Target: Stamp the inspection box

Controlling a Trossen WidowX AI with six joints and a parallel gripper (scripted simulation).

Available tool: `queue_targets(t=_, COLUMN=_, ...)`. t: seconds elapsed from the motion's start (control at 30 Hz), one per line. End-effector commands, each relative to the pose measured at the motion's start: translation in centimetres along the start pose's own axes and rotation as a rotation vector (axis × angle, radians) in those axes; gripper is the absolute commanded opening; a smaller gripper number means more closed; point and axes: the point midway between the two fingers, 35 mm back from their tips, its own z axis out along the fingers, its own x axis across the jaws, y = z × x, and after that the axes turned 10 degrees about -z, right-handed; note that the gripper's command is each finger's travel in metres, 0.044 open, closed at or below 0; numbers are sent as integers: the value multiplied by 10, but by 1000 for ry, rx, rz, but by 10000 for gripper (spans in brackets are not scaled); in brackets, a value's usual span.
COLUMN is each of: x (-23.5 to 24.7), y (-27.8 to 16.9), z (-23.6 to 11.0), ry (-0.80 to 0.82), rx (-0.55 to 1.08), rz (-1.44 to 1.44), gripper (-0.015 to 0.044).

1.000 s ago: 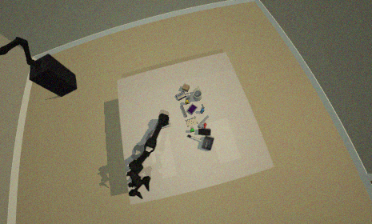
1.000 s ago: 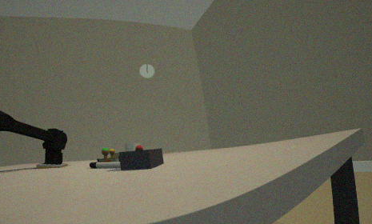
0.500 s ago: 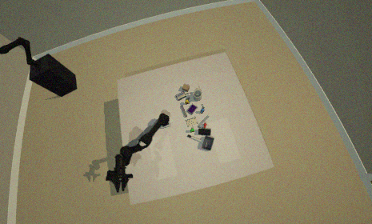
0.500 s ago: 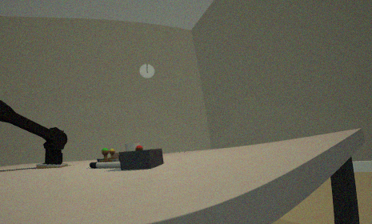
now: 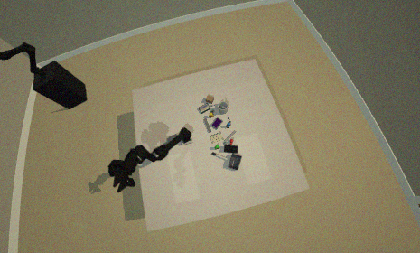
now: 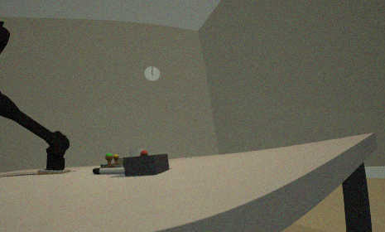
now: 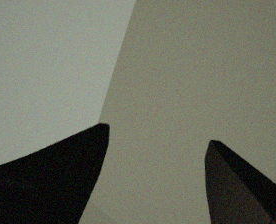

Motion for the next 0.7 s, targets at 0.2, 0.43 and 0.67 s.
queue_targets(t=0.2, x=147, y=-13, z=-60, ry=358, rx=-81, rz=-203, gripper=210)
queue_targets(t=0.43, x=201, y=-38, z=-96, ry=555, rx=-91, rz=-278, gripper=210)
queue_targets(t=0.67, x=255, y=-80, z=-146, ry=733, rx=-50, rz=-377, gripper=210)
